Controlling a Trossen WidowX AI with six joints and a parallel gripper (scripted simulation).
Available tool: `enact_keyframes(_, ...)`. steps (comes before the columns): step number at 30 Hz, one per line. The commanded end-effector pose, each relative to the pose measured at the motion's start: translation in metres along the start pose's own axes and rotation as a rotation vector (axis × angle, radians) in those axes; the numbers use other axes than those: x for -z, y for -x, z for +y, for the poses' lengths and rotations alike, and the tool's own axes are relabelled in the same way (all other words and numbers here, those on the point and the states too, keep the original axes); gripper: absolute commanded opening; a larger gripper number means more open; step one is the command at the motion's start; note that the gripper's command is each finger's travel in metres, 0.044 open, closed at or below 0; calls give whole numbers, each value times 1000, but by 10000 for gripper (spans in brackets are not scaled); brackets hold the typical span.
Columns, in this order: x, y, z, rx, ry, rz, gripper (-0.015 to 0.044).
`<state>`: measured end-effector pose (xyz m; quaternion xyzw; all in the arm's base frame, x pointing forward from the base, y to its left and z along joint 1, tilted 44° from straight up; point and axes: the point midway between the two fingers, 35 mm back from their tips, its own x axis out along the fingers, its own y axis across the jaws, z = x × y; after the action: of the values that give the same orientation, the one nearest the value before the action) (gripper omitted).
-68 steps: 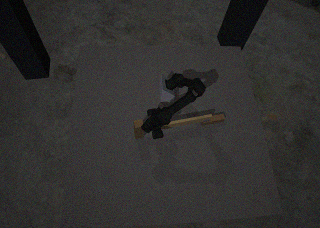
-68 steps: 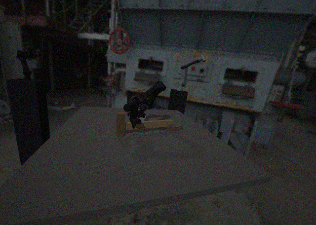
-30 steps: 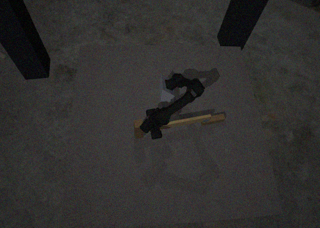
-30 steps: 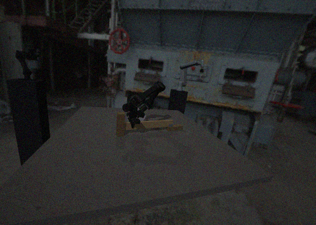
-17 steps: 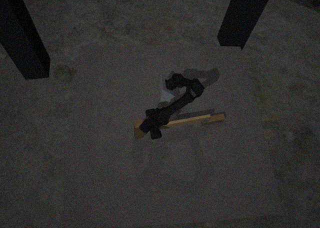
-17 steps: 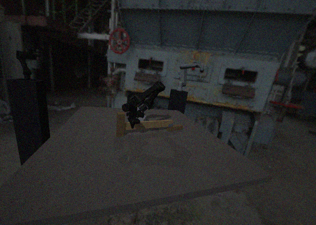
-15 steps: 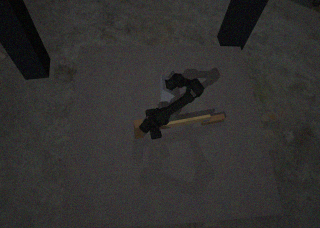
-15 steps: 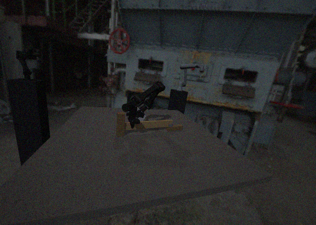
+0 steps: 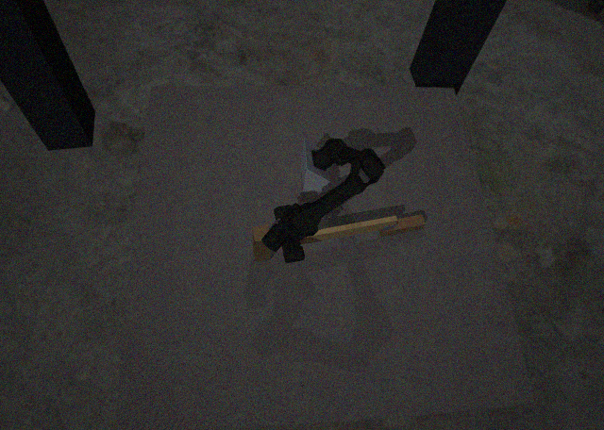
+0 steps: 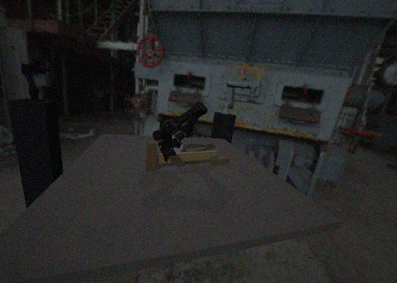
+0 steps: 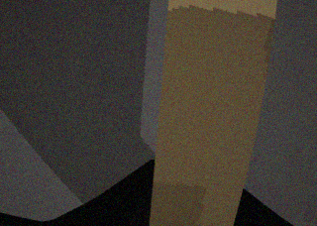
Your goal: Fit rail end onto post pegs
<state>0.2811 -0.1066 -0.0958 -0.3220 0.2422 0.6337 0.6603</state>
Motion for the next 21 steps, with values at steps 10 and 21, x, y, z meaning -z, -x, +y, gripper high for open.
enact_keyframes(10,0,0,0,0,0,1,394)
enact_keyframes(21,-15,15,0,6,0,4,440)
